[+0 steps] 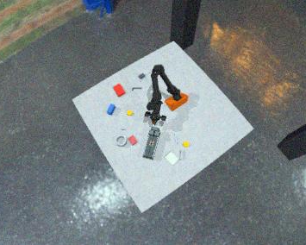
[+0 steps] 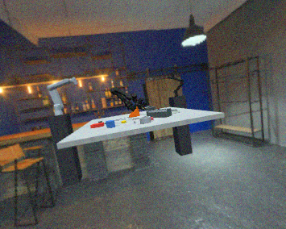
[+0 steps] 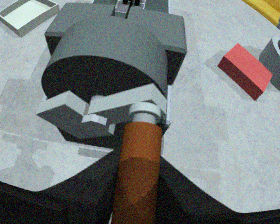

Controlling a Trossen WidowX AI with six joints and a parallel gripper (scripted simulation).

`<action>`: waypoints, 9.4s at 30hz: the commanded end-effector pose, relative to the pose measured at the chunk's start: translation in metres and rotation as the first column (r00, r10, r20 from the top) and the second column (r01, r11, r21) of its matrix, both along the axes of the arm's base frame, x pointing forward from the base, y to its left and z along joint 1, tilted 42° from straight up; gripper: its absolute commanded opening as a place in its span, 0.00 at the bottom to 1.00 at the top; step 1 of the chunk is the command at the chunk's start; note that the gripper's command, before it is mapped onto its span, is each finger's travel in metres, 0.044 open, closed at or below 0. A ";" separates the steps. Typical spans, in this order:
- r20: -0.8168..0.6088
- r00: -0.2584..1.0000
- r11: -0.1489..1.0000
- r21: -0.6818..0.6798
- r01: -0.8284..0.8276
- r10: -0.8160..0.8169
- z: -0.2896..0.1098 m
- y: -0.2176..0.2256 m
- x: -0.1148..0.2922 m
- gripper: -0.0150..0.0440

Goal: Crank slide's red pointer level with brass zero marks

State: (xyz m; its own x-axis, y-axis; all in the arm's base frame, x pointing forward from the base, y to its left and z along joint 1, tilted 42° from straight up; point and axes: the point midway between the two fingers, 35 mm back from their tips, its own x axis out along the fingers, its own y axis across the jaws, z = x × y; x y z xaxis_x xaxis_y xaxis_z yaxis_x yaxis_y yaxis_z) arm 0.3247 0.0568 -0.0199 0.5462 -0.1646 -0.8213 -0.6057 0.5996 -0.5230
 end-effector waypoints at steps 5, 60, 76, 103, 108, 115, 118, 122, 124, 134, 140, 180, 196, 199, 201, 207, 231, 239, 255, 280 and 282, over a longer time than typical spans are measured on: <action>-0.002 1.000 1.000 0.005 -0.001 0.001 0.002 0.006 -0.003 0.25; -0.003 1.000 1.000 0.007 -0.001 0.001 -0.009 0.028 -0.021 0.25; -0.003 1.000 1.000 0.007 -0.001 0.001 -0.013 0.029 -0.023 0.25; -0.003 1.000 1.000 0.007 -0.001 0.001 -0.019 0.030 -0.027 0.25; -0.003 1.000 1.000 0.007 -0.001 0.001 -0.021 0.030 -0.027 0.25; -0.003 1.000 1.000 0.007 -0.001 0.001 -0.023 0.030 -0.028 0.25; -0.003 1.000 1.000 0.007 -0.001 0.001 -0.023 0.030 -0.028 0.25; -0.003 1.000 1.000 0.007 -0.001 0.001 -0.023 0.030 -0.028 0.25; -0.003 1.000 1.000 0.007 -0.001 0.001 -0.024 0.029 -0.028 0.25; -0.003 1.000 1.000 0.007 -0.001 0.001 -0.024 0.029 -0.028 0.25; -0.003 1.000 1.000 0.007 -0.001 0.001 -0.024 0.029 -0.028 0.25; -0.003 1.000 1.000 0.007 -0.001 0.001 -0.024 0.029 -0.028 0.25; -0.003 1.000 1.000 0.007 -0.001 0.001 -0.024 0.029 -0.028 0.25; -0.003 1.000 1.000 0.007 -0.001 0.001 -0.024 0.029 -0.028 0.25; -0.003 1.000 1.000 0.007 -0.001 0.001 -0.024 0.029 -0.028 0.25; -0.003 1.000 1.000 0.007 -0.001 0.001 -0.024 0.029 -0.028 0.25; -0.003 1.000 1.000 0.007 -0.001 0.001 -0.024 0.029 -0.028 0.25; -0.003 1.000 1.000 0.007 -0.001 0.001 -0.024 0.029 -0.028 0.25; -0.003 1.000 1.000 0.007 -0.001 0.001 -0.024 0.029 -0.028 0.25; -0.003 1.000 1.000 0.007 -0.001 0.001 -0.024 0.029 -0.028 0.25; -0.003 1.000 1.000 0.007 -0.001 0.001 -0.024 0.029 -0.028 0.25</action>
